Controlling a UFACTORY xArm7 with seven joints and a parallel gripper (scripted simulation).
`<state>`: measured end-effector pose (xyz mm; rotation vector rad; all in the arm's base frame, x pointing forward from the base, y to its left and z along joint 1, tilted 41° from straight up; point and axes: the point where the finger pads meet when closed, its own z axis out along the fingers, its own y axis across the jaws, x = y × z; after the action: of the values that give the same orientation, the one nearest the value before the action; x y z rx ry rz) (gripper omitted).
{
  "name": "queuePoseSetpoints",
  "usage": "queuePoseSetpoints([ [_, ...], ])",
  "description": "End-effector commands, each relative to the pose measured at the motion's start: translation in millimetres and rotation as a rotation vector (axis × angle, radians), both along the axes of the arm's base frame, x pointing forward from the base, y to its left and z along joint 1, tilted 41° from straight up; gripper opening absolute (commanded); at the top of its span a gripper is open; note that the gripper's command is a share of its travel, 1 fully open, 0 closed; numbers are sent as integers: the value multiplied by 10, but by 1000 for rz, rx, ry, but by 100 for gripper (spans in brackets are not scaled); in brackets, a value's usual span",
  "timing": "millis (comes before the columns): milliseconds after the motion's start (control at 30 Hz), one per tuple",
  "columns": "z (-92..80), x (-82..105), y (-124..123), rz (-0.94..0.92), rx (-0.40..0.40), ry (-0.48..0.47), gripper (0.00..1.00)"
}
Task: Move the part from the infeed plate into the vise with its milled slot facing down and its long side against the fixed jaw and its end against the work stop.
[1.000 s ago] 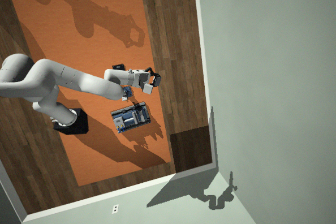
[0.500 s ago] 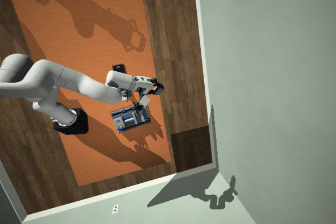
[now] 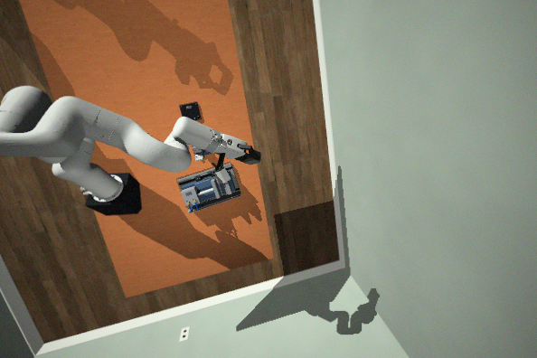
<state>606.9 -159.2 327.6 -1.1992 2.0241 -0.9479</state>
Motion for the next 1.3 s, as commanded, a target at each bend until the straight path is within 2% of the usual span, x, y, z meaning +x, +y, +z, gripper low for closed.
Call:
queuePoseSetpoints([
  [0, -72, -70, -153, -110, 93, 11, 0],
  [67, -78, -75, -160, -117, 99, 11, 0],
  [167, -191, -166, -272, -223, 195, 23, 0],
  [267, -237, -204, -312, -266, 233, 28, 0],
  [500, -438, -379, -443, -441, 389, 49, 0],
  [600, -449, -388, -449, -450, 397, 50, 0],
  [700, -576, -504, -501, -558, 491, 64, 0],
  [800, -622, -547, -514, -596, 525, 69, 0],
  [1067, -862, -778, -540, -799, 698, 99, 0],
  [1167, -875, -791, -539, -811, 708, 100, 0],
  [1267, -994, -912, -522, -915, 795, 118, 0],
])
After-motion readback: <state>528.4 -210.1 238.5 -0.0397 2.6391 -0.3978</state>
